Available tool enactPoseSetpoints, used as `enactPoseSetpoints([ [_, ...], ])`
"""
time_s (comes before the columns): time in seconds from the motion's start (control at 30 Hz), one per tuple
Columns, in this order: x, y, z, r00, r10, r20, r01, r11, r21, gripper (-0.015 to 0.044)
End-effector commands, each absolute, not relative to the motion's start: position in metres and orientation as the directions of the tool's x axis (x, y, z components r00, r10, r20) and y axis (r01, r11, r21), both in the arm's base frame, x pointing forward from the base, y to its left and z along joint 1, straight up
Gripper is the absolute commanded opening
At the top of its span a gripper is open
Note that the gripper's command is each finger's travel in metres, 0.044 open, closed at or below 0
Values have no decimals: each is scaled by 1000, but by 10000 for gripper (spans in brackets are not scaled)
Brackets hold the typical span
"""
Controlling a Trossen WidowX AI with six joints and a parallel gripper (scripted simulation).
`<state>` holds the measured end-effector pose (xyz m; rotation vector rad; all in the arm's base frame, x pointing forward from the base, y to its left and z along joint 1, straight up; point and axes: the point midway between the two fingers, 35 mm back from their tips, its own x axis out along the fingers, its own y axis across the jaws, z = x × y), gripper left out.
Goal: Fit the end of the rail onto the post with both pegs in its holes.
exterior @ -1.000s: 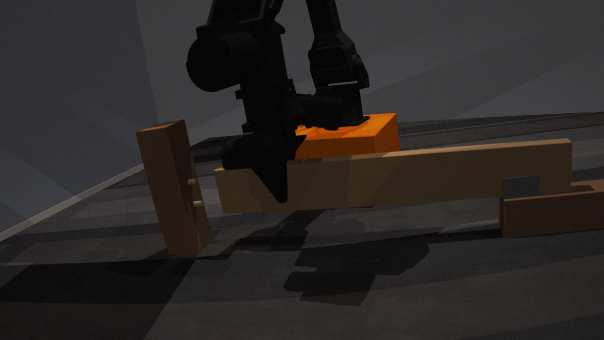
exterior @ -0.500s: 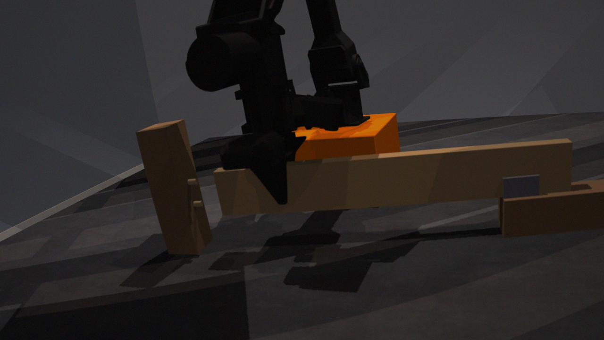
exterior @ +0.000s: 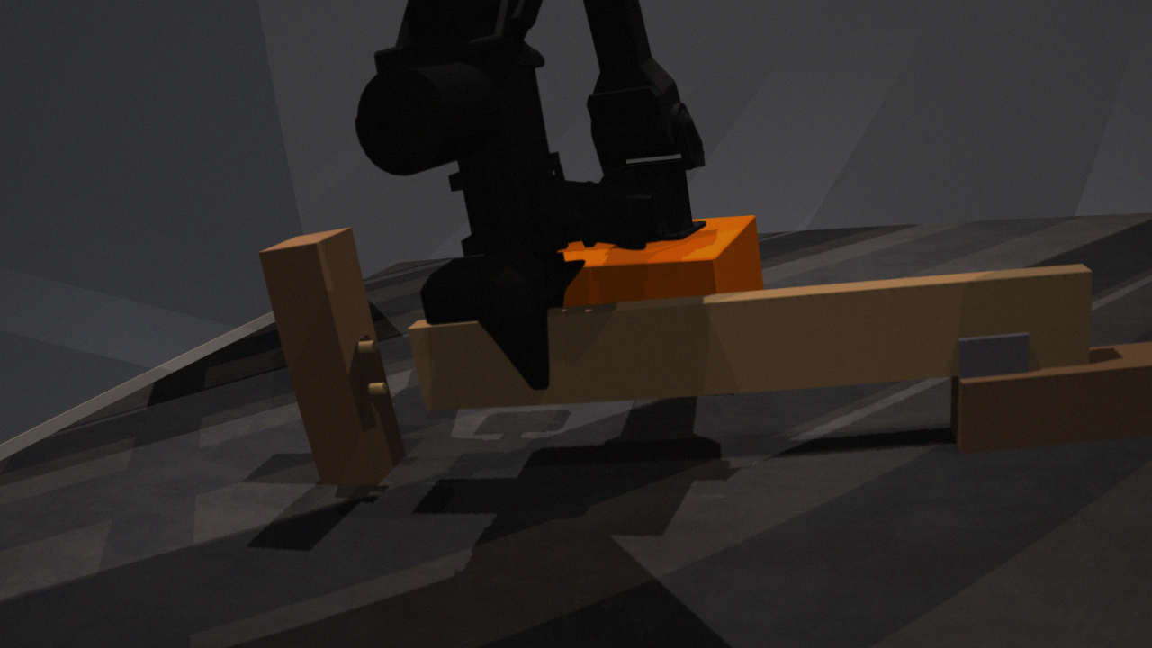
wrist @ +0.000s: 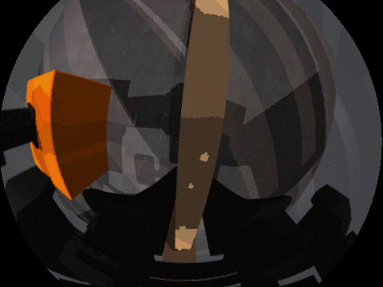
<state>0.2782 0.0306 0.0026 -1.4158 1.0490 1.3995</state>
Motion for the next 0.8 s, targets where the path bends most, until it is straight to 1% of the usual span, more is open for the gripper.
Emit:
enactPoseSetpoints([
  [0.0, 277, 31, 6, 20, 9, -1000, -962, -272, -22, 0],
  [0.77, 276, 30, 3, 20, 9, -1000, -962, -272, -21, 0],
])
